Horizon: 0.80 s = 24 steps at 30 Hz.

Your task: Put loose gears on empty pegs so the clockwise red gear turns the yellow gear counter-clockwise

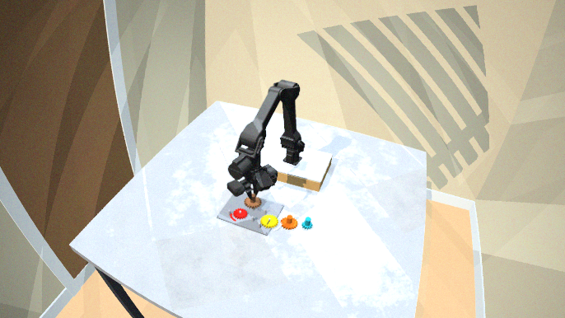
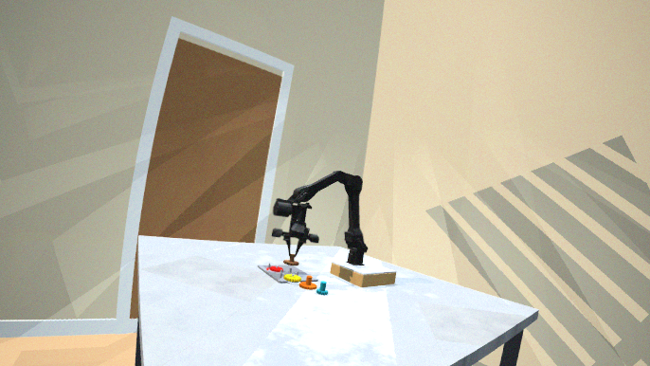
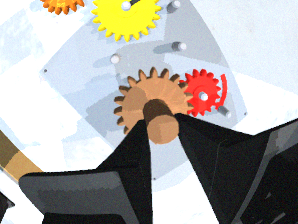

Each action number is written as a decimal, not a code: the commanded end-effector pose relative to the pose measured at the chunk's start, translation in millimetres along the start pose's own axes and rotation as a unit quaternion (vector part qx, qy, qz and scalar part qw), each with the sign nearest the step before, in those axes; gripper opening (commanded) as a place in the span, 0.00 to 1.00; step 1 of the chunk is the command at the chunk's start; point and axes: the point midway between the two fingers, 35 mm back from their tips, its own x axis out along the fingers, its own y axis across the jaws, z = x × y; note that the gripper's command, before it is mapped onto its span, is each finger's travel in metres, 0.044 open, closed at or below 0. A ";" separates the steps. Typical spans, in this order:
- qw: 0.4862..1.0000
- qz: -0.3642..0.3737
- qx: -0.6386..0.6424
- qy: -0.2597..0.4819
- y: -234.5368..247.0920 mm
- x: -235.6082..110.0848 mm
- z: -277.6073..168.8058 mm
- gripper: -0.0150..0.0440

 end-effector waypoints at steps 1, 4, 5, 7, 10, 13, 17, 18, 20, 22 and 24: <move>1.000 0.004 0.003 0.003 0.0 9.3 -0.6 0.25; 1.000 0.004 0.019 0.003 -0.1 13.7 -0.4 0.25; 1.000 0.004 0.026 0.003 0.0 15.2 -0.3 0.25; 0.999 0.004 0.042 0.003 0.1 18.3 -0.1 0.25; 0.998 0.004 0.068 0.003 0.5 23.0 0.0 0.25; 0.996 0.004 0.092 0.003 0.8 27.6 -0.2 0.25; 0.993 0.004 0.117 0.004 1.0 33.6 -0.7 0.25; 0.993 0.004 0.120 0.004 1.0 32.9 -0.7 0.25; 0.992 0.004 0.125 0.004 0.8 31.1 -0.9 0.25; 0.992 0.003 0.126 0.004 0.3 29.7 -0.9 0.25; 0.993 0.004 0.121 0.004 0.2 29.7 -0.8 0.25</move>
